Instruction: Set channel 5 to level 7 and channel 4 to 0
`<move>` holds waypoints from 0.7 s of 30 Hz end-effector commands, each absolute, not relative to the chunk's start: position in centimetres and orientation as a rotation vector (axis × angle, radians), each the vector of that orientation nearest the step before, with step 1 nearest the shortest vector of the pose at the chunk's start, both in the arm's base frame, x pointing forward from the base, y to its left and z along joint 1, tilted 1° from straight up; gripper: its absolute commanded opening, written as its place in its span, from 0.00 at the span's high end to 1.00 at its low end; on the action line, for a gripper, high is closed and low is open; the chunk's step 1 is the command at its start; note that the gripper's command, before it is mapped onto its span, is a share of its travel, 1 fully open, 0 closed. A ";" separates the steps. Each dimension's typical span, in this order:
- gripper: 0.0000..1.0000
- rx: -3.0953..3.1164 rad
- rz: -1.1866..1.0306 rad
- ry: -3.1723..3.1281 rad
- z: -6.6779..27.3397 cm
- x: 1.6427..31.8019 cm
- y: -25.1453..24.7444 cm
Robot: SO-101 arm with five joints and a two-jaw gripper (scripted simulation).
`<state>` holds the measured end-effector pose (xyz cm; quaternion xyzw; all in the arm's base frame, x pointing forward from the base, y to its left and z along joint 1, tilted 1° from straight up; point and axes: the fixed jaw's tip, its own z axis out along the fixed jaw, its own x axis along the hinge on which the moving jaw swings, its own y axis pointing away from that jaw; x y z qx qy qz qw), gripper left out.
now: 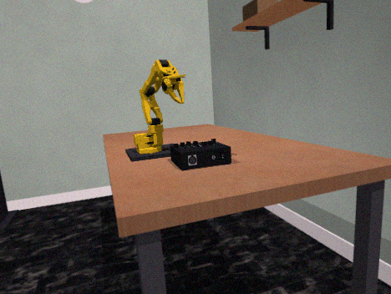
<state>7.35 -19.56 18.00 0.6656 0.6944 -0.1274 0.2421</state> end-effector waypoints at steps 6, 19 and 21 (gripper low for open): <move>1.00 1.863 -0.314 1.909 16.0 7.7 -20.3; 1.00 1.906 -0.266 1.952 13.1 8.4 -20.8; 1.00 1.908 -0.263 1.954 12.9 8.4 -20.8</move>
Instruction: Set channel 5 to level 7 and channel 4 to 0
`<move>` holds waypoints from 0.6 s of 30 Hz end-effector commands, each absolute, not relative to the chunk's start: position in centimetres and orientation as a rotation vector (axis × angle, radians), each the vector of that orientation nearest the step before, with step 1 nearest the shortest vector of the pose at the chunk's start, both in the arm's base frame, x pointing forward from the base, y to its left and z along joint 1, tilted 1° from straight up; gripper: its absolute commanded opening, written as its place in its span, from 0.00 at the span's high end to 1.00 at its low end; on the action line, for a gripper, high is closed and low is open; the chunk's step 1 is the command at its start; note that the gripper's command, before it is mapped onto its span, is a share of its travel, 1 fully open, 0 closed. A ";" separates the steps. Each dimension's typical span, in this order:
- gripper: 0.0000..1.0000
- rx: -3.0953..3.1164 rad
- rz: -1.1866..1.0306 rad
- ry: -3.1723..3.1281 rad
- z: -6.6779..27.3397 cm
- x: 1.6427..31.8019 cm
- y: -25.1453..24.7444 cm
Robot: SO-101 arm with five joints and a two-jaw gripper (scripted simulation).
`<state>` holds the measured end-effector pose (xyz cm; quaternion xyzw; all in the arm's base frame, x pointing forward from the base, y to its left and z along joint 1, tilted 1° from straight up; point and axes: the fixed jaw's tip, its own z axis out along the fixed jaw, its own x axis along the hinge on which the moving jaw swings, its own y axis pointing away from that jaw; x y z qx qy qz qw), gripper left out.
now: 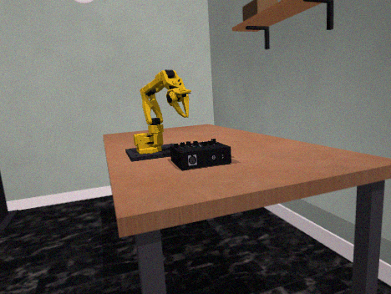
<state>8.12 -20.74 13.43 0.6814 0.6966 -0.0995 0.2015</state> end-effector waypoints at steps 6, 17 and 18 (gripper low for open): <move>1.00 1.909 -0.263 1.955 12.8 8.5 -20.8; 1.00 1.905 -0.256 1.959 11.7 8.7 -20.7; 1.00 1.904 -0.255 1.959 11.5 8.8 -20.7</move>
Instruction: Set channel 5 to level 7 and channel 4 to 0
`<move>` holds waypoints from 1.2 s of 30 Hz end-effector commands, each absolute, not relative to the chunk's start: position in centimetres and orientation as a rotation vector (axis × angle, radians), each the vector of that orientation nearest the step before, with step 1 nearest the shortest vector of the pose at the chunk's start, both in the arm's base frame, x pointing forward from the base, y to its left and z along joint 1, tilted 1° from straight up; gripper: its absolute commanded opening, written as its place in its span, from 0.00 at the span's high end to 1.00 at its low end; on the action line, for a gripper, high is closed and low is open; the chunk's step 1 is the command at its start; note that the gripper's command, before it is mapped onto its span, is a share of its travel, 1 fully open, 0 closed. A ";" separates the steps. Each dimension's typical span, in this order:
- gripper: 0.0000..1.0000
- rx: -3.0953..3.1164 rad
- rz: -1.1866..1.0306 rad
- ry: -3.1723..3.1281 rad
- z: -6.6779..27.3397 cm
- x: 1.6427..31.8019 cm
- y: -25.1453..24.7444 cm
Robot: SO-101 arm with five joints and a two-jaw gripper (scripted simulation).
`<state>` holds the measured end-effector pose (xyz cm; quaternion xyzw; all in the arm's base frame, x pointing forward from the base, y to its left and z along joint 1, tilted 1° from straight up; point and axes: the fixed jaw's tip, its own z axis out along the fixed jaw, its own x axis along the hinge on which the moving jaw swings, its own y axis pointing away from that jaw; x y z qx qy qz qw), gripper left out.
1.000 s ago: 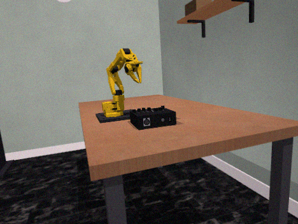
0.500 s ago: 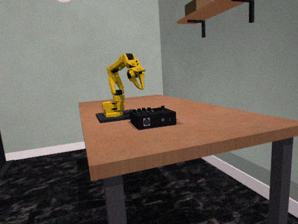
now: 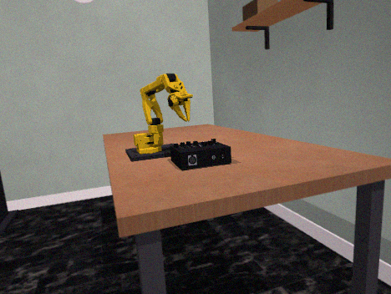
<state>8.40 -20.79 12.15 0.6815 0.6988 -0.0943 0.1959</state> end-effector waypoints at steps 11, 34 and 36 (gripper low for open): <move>1.00 1.898 -0.245 1.966 9.7 9.1 -20.4; 1.00 1.897 -0.242 1.967 9.3 9.2 -20.3; 1.00 1.897 -0.242 1.967 9.3 9.2 -20.3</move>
